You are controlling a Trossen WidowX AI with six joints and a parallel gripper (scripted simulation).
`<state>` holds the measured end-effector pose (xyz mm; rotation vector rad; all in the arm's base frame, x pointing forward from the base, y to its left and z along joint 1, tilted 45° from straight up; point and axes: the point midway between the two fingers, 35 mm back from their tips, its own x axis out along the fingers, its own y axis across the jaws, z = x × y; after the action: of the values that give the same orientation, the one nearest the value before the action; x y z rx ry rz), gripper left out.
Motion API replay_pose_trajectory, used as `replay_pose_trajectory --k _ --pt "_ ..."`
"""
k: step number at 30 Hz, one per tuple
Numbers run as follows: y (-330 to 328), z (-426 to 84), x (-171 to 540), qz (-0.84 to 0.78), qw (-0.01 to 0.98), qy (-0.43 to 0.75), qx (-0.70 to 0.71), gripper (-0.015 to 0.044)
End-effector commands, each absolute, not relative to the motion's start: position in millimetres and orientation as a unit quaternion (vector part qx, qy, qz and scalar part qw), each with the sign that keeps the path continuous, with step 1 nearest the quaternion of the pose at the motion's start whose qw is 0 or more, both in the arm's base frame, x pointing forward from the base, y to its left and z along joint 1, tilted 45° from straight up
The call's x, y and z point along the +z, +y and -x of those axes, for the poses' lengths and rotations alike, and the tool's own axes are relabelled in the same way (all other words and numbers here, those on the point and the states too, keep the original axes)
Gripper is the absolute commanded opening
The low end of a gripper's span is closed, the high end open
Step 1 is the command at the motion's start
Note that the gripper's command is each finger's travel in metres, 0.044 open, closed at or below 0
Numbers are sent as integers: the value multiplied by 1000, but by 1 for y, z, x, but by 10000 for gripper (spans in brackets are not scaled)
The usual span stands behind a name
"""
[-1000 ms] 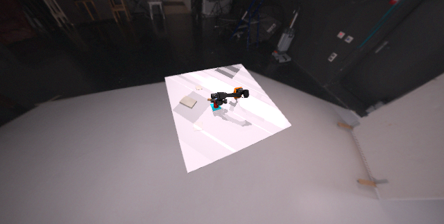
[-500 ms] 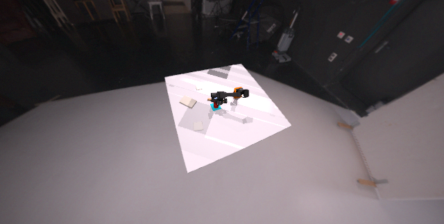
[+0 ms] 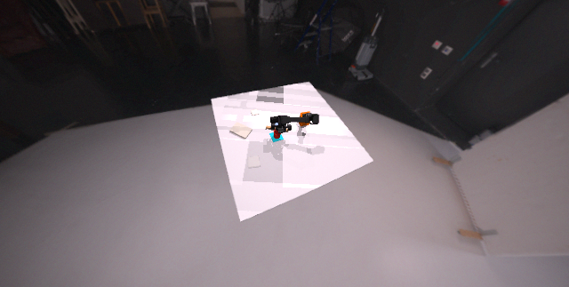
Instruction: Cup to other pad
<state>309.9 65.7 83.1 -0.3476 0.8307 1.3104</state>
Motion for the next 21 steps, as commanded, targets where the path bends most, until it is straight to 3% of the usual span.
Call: replay_pose_trajectory --k 1,12,21 --pt "61 -310 87 159 700 373 588 128" --pt "51 -309 98 157 700 373 589 128" --pt "53 -309 96 155 701 373 588 364"
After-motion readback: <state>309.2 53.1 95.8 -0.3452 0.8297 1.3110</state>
